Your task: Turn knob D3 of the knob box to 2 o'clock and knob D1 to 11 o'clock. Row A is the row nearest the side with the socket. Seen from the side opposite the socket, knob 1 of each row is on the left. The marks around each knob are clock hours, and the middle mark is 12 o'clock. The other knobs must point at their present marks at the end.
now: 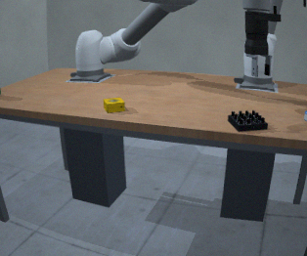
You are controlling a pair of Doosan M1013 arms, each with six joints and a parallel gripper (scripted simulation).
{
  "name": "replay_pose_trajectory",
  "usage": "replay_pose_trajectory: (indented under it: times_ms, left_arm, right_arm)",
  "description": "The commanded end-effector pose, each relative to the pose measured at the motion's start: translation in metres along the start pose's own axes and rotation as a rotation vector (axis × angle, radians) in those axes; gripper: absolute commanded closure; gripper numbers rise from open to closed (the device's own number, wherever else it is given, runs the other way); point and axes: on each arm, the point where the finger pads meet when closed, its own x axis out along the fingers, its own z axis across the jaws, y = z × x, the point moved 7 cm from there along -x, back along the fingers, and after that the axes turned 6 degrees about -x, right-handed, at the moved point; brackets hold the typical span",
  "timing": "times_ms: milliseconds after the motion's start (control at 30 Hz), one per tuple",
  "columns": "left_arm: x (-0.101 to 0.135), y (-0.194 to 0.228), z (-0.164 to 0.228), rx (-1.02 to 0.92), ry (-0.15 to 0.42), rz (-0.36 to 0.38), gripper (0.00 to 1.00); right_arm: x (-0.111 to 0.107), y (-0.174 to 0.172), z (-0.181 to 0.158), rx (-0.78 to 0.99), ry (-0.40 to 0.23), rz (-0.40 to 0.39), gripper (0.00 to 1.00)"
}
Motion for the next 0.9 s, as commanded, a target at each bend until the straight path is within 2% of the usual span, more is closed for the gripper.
replay_pose_trajectory:
  times_ms: [0, 567, 733, 867]
  left_arm:
    - [0.0, 0.0, 0.0, 0.0, 0.0, -0.001, 0.0]
    - [0.0, 0.0, 0.0, 0.0, 0.0, -0.001, 0.0]
    - [0.0, 0.0, 0.0, 0.0, 0.0, -0.001, 0.0]
    - [0.0, 0.0, 0.0, 0.0, 0.0, -0.001, 0.0]
  right_arm:
    - [-0.002, 0.0, 0.0, 0.0, 0.001, 0.002, 0.0]
    - [-0.002, -0.003, 0.0, 0.0, 0.001, 0.002, 0.0]
    - [-0.002, -0.019, 0.001, 0.0, 0.001, 0.002, 0.0]
    - [-0.002, -0.046, 0.003, 0.0, 0.001, 0.002, 0.0]
